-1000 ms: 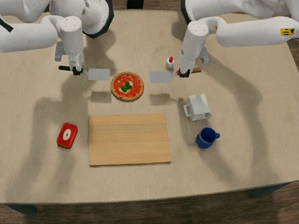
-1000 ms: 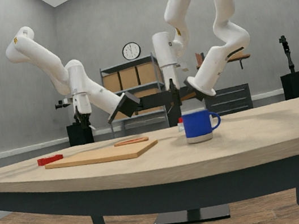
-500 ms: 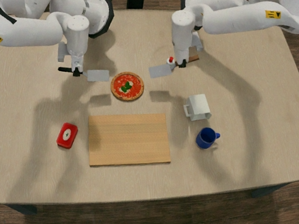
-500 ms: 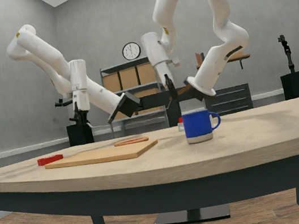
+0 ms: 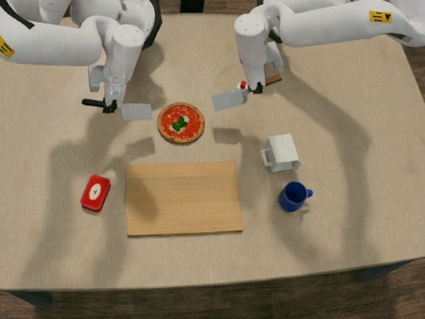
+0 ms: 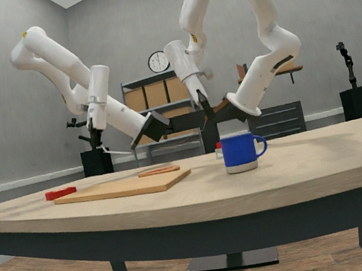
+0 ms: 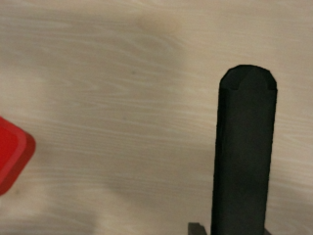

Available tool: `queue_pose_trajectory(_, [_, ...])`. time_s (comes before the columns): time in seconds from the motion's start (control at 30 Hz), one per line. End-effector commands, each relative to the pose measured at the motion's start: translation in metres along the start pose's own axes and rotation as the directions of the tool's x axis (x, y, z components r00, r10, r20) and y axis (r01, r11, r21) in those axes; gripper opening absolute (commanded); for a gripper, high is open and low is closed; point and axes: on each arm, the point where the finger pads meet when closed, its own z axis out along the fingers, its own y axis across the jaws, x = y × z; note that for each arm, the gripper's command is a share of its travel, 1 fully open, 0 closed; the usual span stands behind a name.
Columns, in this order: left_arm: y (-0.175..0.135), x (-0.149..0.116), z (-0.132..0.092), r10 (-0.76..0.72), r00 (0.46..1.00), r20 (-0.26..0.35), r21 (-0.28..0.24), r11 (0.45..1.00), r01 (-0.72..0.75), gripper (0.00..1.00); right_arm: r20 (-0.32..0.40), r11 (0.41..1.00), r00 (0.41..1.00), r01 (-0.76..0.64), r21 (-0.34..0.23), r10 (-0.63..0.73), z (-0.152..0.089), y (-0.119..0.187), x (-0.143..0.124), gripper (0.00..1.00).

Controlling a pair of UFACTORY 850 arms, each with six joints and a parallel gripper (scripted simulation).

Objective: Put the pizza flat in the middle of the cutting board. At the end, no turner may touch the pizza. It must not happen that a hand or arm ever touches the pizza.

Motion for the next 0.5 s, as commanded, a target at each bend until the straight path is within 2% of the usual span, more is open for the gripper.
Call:
queue_pose_trajectory(0.0, [0.000, -0.003, 0.009, 0.000, 1.000, 0.000, 0.000, 1.000, 0.000, 0.08, -0.003, 1.000, 1.000, 0.001, 0.000, -0.001, 0.000, -0.001, 0.000, 0.08])
queue_pose_trajectory(0.13, [0.000, -0.005, 0.017, 0.000, 1.000, 0.000, 0.000, 1.000, 0.000, 0.08, -0.003, 1.000, 1.000, 0.001, -0.001, -0.001, 0.009, -0.001, -0.003, 0.08])
queue_pose_trajectory(0.23, [0.000, -0.005, 0.015, 0.000, 1.000, 0.000, 0.000, 1.000, 0.000, 0.08, -0.003, 1.000, 1.000, 0.001, 0.000, -0.001, 0.007, -0.001, -0.002, 0.08])
queue_pose_trajectory(0.47, [0.000, -0.009, 0.033, 0.000, 1.000, 0.000, 0.000, 1.000, 0.000, 0.08, -0.003, 1.000, 1.000, 0.001, -0.001, -0.001, 0.025, -0.001, -0.007, 0.08])
